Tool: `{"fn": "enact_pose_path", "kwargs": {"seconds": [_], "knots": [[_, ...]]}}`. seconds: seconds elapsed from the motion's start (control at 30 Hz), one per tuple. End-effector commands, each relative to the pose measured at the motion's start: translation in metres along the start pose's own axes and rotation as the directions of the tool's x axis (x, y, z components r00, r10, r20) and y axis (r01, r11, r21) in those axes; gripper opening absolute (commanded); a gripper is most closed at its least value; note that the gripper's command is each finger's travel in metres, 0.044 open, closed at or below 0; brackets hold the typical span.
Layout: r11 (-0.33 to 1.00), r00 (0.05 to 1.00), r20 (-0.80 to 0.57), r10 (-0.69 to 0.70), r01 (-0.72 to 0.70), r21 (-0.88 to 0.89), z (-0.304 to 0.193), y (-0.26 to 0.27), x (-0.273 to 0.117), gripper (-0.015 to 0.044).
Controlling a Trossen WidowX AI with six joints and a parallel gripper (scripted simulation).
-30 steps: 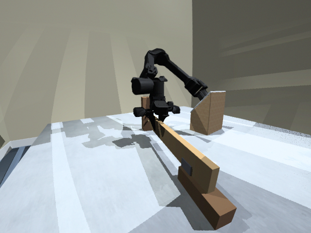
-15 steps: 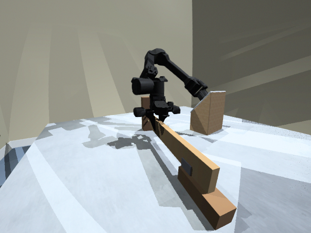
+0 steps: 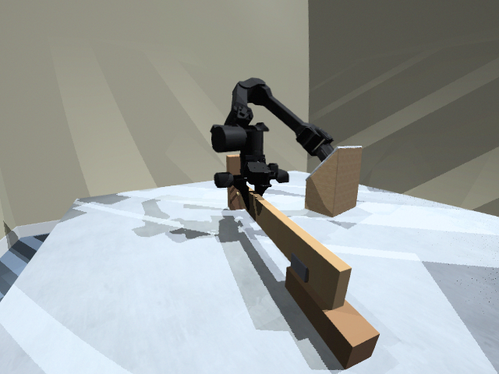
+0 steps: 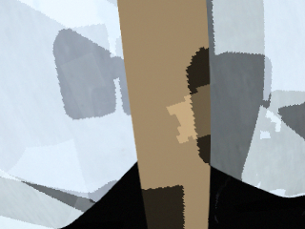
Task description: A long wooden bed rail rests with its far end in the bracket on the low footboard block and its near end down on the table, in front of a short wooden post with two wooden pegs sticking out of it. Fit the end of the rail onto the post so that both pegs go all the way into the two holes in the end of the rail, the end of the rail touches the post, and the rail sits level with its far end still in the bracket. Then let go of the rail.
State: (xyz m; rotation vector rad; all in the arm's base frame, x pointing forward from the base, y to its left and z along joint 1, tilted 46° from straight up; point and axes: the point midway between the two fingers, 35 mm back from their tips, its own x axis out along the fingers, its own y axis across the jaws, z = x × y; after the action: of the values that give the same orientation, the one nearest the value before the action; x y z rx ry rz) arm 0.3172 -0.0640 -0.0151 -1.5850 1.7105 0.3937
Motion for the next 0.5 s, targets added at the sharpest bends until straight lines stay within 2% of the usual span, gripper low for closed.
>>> {"fn": "enact_pose_path", "kwargs": {"seconds": [0.0,0.47], "knots": [[1.0,1.0,0.002,-0.002,0.002,-0.003,-0.0018,-0.0007,-0.0015,0.0],[1.0,1.0,0.002,-0.002,0.002,-0.003,-0.006,-0.001,-0.003,0.0]]}}
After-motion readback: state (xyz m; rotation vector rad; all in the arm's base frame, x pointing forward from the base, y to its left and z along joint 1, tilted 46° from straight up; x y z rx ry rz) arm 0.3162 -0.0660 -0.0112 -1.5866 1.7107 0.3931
